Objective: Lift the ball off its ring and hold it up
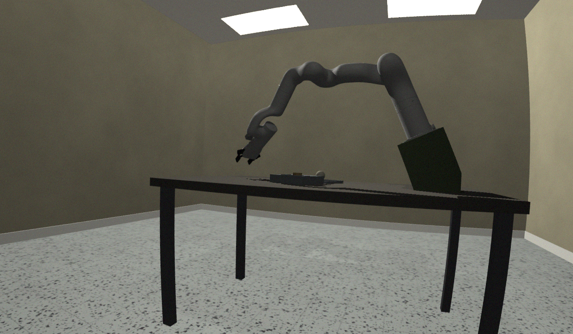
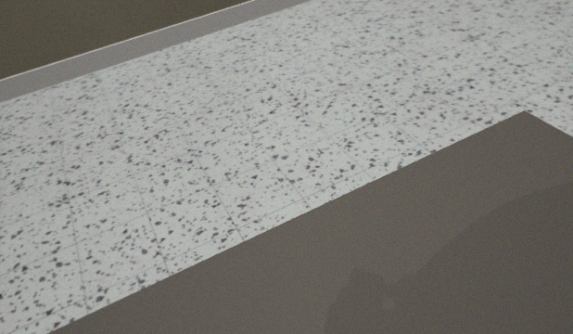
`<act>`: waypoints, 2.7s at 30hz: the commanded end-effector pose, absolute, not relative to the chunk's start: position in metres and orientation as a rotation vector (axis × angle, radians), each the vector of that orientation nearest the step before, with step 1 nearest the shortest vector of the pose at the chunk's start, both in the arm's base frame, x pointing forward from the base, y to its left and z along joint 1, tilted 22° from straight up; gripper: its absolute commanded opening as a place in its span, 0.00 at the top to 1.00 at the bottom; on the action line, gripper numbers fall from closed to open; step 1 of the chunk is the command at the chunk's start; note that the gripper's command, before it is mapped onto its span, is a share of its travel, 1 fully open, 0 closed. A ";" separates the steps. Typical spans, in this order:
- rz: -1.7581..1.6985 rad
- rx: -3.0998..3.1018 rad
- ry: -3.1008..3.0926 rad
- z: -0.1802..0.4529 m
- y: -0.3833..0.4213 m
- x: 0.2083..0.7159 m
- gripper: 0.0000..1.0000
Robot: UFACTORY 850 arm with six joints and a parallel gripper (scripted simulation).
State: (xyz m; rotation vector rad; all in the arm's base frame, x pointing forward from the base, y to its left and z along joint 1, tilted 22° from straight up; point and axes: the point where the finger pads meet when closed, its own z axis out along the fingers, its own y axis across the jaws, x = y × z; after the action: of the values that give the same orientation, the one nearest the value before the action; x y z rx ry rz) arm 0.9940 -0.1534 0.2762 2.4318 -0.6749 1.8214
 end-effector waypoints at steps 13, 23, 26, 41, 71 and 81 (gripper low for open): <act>1.825 2.429 -0.675 0.279 -0.153 0.995 0.00; 1.792 2.471 -0.657 0.276 -0.146 0.991 0.00; 1.719 2.553 -0.620 0.272 -0.131 0.981 0.00; 0.846 3.077 -0.257 0.244 -0.043 0.841 0.00; 0.343 2.431 1.547 0.121 -0.138 0.524 0.00; 0.403 2.254 1.725 0.117 -0.141 0.516 0.00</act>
State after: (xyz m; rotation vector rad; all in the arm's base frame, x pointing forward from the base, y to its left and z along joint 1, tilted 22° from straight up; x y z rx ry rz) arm 0.5165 -0.1376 0.1176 2.2901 1.6998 0.3654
